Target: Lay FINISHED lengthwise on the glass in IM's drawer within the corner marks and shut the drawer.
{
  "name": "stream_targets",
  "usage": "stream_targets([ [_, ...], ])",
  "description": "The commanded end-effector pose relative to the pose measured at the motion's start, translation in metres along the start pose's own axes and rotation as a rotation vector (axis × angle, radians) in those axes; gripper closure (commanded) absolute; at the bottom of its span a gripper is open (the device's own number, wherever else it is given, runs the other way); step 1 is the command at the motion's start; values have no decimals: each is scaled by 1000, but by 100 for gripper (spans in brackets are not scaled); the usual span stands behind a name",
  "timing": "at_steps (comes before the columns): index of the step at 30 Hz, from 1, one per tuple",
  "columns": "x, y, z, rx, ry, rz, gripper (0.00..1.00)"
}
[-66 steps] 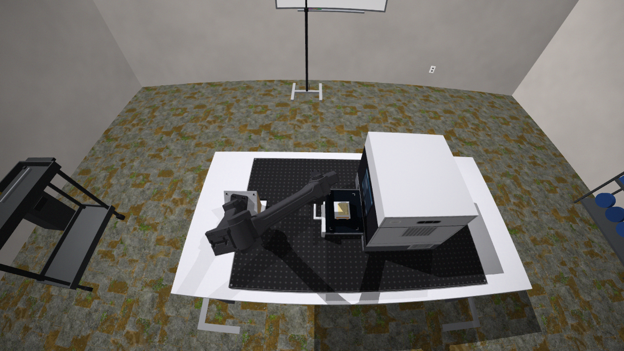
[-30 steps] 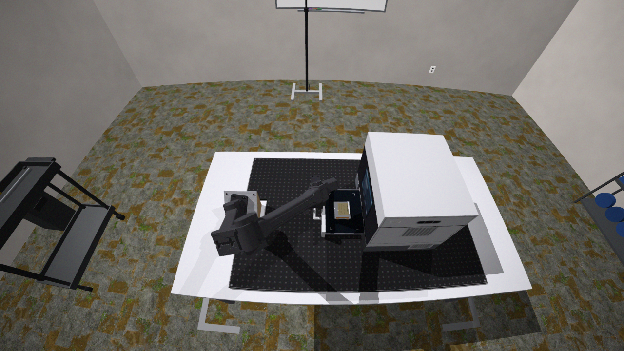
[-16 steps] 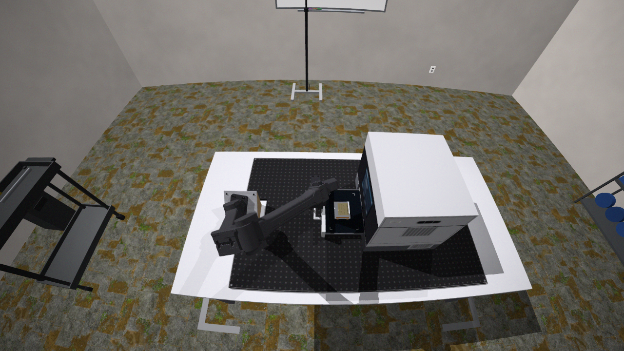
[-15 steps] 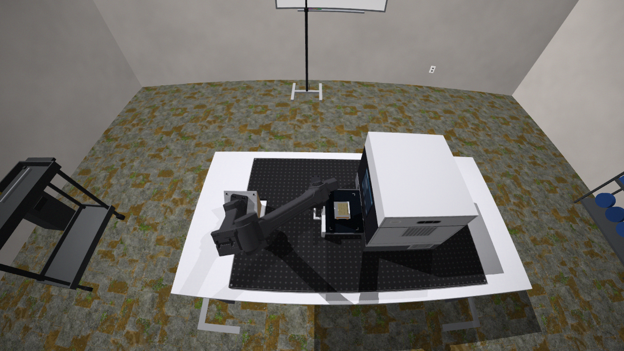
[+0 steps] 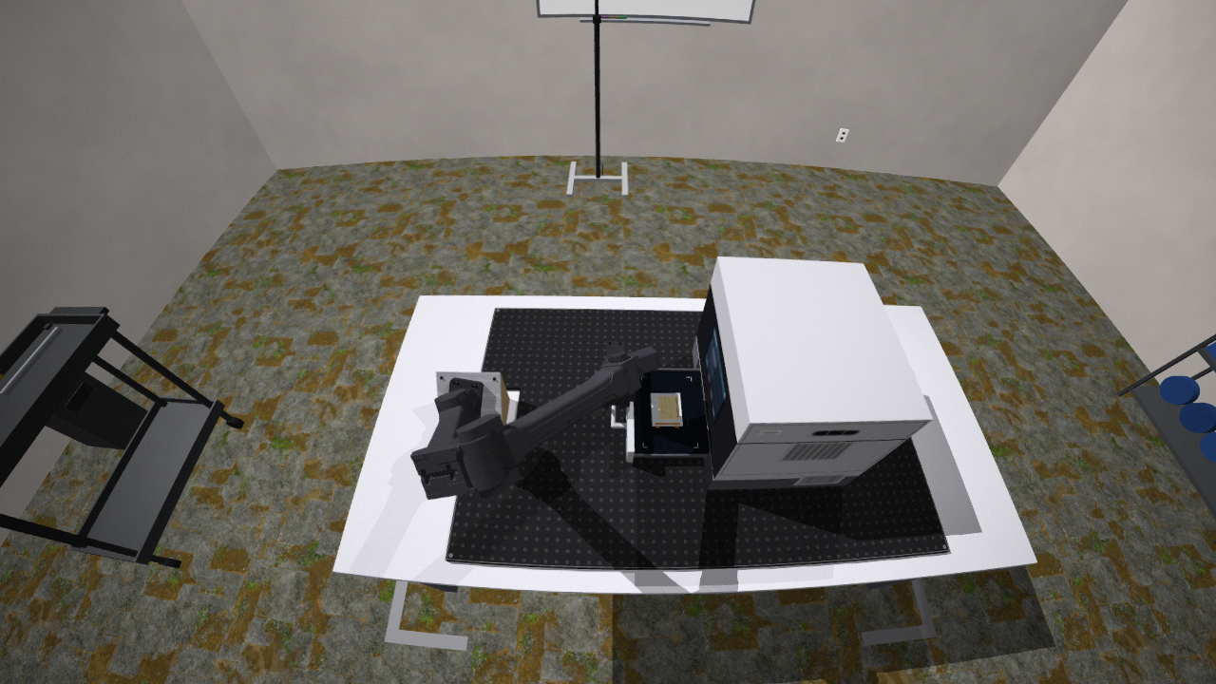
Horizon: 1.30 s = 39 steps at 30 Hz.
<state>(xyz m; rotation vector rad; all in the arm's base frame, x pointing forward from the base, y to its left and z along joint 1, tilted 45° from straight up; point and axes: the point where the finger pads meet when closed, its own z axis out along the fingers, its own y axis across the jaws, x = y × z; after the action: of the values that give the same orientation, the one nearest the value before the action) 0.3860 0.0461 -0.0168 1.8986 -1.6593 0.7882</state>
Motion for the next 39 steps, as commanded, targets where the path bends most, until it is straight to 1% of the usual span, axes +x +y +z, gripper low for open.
stream_targets([
  [1,1,-1,8,-7,3,3,69],
  [13,1,-1,8,-7,3,3,69],
  [15,1,-1,8,-7,3,3,73],
  [17,1,-1,8,-7,3,3,73],
  [25,1,-1,8,-7,3,4,89],
  [26,0,-9,-4,16,-4,11,91],
  [27,0,-9,-4,16,-4,11,93],
  [39,0,-9,-4,16,-4,11,93],
])
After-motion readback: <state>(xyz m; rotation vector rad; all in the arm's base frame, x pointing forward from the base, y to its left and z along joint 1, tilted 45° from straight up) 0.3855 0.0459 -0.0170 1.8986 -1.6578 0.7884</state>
